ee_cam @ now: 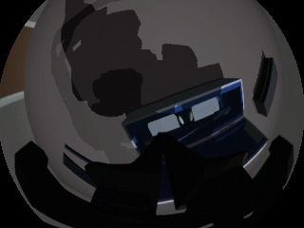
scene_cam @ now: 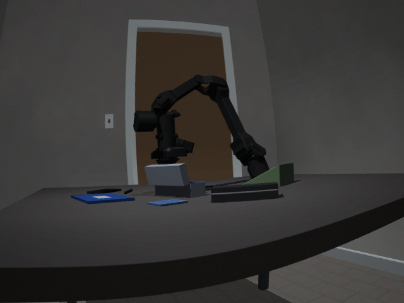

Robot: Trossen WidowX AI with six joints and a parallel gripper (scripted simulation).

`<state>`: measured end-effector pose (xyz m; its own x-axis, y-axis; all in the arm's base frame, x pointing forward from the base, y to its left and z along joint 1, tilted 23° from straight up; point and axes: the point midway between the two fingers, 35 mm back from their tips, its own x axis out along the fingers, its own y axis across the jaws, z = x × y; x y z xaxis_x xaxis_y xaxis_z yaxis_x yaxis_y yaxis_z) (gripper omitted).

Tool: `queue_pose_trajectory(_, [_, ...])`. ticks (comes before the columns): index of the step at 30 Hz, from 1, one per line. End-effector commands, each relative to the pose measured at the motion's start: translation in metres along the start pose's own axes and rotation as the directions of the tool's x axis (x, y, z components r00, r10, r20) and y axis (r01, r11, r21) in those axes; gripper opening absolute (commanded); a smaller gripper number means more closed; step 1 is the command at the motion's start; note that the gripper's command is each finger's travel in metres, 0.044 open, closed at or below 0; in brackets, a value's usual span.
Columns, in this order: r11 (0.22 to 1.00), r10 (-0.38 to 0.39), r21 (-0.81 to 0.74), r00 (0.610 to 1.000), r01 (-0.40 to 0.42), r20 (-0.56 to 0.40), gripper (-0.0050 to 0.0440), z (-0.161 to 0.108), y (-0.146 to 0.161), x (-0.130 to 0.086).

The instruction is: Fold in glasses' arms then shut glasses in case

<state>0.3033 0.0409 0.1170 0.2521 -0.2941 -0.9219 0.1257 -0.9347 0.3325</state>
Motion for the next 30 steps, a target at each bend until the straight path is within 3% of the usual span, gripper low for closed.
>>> queue_pose_trajectory(1, [1.0,0.0,0.004,1.0,0.0,-0.006,0.0,-0.003,0.002,-0.002])
queue_pose_trajectory(30, [1.0,0.0,0.004,1.0,0.0,-0.006,0.0,-0.011,0.02,-0.002])
